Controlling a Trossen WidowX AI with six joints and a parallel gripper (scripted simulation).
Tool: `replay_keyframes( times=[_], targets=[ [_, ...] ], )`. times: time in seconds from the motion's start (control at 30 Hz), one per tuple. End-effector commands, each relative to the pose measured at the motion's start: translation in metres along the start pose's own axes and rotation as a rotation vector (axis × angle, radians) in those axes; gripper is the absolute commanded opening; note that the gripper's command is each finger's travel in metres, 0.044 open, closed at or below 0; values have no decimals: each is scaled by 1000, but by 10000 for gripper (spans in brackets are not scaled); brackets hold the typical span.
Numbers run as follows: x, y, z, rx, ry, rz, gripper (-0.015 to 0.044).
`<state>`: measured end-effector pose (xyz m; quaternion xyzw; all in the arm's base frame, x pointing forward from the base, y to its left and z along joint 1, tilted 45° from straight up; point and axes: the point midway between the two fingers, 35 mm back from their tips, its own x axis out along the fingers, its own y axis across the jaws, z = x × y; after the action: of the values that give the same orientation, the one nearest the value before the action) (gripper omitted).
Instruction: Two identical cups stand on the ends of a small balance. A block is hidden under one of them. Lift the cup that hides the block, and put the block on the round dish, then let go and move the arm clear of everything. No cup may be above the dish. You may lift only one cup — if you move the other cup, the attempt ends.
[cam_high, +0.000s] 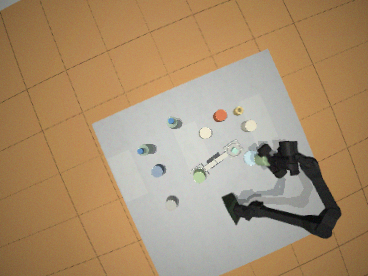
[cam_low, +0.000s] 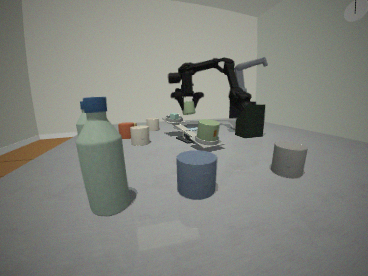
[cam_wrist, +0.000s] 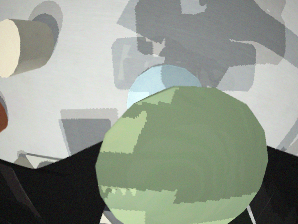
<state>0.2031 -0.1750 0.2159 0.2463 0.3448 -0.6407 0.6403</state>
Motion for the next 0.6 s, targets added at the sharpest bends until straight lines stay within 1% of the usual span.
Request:
replay_keyframes(
  times=[0.0,0.43,0.57],
  targets=[
    [6,-22,4,-3,-5,8,0],
    [24,-99,5,-14,-78,-3,0],
    [26,-106,4,-16,-90,-7,0]
  ],
)
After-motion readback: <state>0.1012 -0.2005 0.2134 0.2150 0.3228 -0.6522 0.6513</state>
